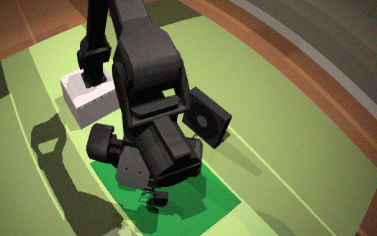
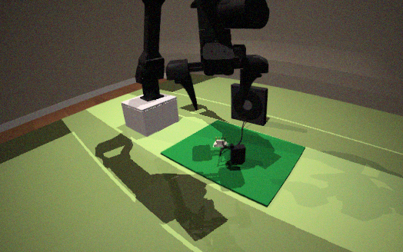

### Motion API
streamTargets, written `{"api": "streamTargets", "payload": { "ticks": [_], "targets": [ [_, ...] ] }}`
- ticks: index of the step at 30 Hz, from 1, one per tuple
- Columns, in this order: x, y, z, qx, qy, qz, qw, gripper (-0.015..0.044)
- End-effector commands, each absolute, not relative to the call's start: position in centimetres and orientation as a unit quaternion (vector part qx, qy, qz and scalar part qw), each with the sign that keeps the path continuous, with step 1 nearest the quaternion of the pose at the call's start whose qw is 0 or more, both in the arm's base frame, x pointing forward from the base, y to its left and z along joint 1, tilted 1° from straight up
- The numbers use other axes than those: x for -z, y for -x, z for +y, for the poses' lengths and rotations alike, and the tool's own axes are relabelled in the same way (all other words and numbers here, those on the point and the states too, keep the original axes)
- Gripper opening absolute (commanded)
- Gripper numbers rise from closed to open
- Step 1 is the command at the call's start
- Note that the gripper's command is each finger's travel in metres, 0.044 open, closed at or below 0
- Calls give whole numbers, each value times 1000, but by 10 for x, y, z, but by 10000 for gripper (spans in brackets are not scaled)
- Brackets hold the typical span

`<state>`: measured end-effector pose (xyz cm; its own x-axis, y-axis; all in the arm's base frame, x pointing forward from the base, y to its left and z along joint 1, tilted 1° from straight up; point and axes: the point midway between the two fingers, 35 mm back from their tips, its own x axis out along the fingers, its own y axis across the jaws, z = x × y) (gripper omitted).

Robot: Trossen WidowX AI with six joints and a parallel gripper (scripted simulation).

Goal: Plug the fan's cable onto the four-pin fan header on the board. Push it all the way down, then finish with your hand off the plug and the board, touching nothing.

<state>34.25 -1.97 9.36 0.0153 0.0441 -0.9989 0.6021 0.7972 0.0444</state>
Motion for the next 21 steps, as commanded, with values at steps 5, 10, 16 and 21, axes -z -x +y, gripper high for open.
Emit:
{"api": "streamTargets", "payload": {
  "ticks": [5, 10, 16, 21],
  "targets": [
    [-111, -363, 9, 515, -536, 473, 474, 440],
    [-116, -367, 17, 584, -604, 384, 383, 440],
    [-118, -369, 21, 615, -634, 333, 331, 440],
    [-118, -369, 21, 615, -634, 333, 331, 440]
  ]
}}
